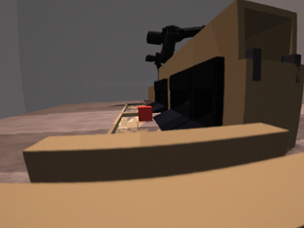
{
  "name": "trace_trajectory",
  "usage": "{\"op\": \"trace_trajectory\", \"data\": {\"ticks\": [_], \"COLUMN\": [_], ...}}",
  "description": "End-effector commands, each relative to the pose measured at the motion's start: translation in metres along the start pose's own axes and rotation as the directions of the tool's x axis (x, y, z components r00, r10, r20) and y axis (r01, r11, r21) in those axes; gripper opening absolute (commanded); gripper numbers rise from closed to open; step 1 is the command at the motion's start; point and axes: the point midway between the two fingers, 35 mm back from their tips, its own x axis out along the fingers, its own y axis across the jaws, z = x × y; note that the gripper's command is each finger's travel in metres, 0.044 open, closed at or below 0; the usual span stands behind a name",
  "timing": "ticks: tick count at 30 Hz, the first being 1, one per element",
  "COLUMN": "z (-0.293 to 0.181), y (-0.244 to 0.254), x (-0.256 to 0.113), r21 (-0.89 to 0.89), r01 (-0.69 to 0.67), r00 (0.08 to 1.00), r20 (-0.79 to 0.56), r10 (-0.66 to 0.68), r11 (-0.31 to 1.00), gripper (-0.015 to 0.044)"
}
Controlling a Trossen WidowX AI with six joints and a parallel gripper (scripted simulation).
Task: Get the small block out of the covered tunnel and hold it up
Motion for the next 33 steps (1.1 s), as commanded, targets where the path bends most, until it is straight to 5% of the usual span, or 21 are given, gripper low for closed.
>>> {"op": "trace_trajectory", "data": {"ticks": [1,31,33], "z": [-0.011,-0.062,-0.037], "y": [0.002,-0.002,-0.003], "x": [0.000,-0.005,-0.005], "r21": [0.000,0.001,0.060], "r01": [-0.003,-0.007,0.000], "r00": [1.000,1.000,0.998], "r20": [-0.012,-0.010,0.061], "r10": [0.003,0.007,-0.004], "r11": [1.000,1.000,0.998], "gripper": [0.0000,0.0000,0.0053]}}
